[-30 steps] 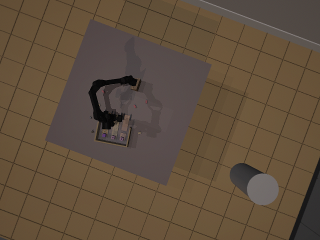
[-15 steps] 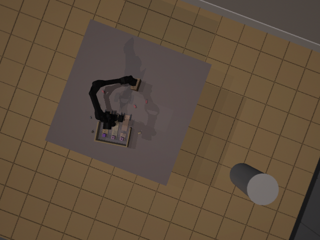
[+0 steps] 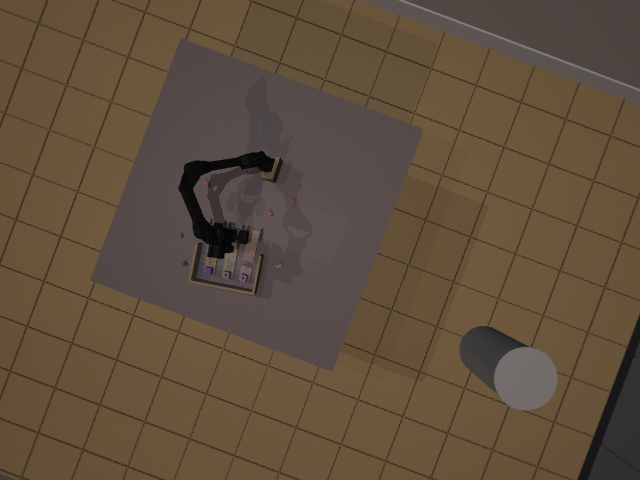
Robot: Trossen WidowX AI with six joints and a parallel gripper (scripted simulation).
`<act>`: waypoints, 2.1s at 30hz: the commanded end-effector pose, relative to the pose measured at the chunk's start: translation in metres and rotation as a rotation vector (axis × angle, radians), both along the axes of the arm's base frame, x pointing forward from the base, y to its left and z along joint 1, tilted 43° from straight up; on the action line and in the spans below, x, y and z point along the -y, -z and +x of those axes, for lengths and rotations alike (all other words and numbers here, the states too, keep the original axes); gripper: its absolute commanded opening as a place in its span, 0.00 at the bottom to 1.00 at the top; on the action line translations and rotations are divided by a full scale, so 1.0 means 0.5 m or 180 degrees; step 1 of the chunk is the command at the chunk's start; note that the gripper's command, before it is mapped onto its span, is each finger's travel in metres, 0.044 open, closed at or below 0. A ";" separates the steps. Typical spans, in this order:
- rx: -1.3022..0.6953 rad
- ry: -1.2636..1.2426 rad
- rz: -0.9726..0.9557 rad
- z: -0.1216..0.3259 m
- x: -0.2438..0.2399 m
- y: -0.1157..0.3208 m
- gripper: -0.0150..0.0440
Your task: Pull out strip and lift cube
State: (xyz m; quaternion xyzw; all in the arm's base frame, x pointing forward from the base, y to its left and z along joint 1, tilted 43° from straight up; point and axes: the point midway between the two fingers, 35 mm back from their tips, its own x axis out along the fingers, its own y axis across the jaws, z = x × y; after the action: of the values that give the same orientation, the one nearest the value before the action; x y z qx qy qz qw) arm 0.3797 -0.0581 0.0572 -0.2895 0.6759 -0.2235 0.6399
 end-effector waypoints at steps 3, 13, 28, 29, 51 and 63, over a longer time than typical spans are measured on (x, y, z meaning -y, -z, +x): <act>-0.0010 -0.0009 -0.0015 -0.002 0.009 0.010 0.25; -0.0010 -0.0009 -0.0015 -0.002 0.009 0.010 0.25; -0.0010 -0.0009 -0.0015 -0.002 0.010 0.012 0.25; -0.0010 -0.0009 -0.0015 -0.002 0.010 0.012 0.25; -0.0010 -0.0009 -0.0016 -0.002 0.013 0.015 0.25; -0.0012 -0.0009 -0.0016 -0.021 0.014 0.015 0.25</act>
State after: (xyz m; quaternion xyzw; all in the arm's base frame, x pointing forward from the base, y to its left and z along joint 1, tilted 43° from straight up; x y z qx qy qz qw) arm 0.3768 -0.0624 0.0510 -0.2907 0.6721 -0.2230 0.6435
